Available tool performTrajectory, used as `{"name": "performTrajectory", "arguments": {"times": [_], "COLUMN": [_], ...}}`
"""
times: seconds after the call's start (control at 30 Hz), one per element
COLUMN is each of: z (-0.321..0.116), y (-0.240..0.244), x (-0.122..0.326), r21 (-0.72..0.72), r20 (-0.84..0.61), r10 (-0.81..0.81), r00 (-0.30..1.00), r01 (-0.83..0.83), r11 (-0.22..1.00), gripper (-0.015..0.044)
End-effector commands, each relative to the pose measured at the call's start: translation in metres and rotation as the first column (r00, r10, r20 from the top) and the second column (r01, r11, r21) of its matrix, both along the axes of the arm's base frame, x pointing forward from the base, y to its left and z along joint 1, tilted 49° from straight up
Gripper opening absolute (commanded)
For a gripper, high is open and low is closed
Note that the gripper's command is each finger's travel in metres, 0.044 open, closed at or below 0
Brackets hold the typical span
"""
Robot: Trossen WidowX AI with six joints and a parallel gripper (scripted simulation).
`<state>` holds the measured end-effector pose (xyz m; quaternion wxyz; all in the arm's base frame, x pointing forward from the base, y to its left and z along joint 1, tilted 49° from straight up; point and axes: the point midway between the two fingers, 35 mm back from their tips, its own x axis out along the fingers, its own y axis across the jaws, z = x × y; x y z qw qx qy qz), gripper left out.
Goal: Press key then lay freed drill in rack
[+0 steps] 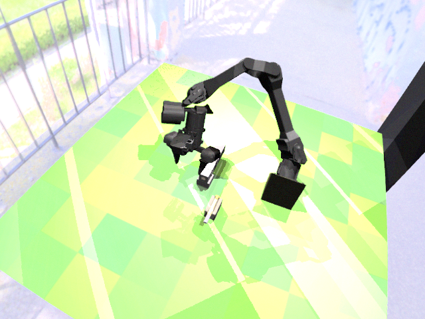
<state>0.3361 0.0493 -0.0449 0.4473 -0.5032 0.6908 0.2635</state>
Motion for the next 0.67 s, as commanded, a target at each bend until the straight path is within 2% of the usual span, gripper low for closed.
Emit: {"name": "performTrajectory", "arguments": {"times": [0.0, 0.3, 0.47, 0.63], "z": [0.039, 0.163, 0.237, 0.305], "y": [-0.026, -0.122, -0.177, -0.22], "x": [0.023, 0.049, 0.032, -0.004], "r21": [0.067, 0.157, 0.141, 0.085], "r20": [0.075, 0.335, 0.48, 0.61], "r10": [-0.033, -0.108, -0.127, -0.113], "r00": [0.997, 0.936, 0.868, 0.784], "r01": [0.028, 0.058, 0.066, 0.077], "r11": [0.997, 0.986, 0.988, 0.993], "gripper": [0.044, 0.044, 0.044, 0.044]}}
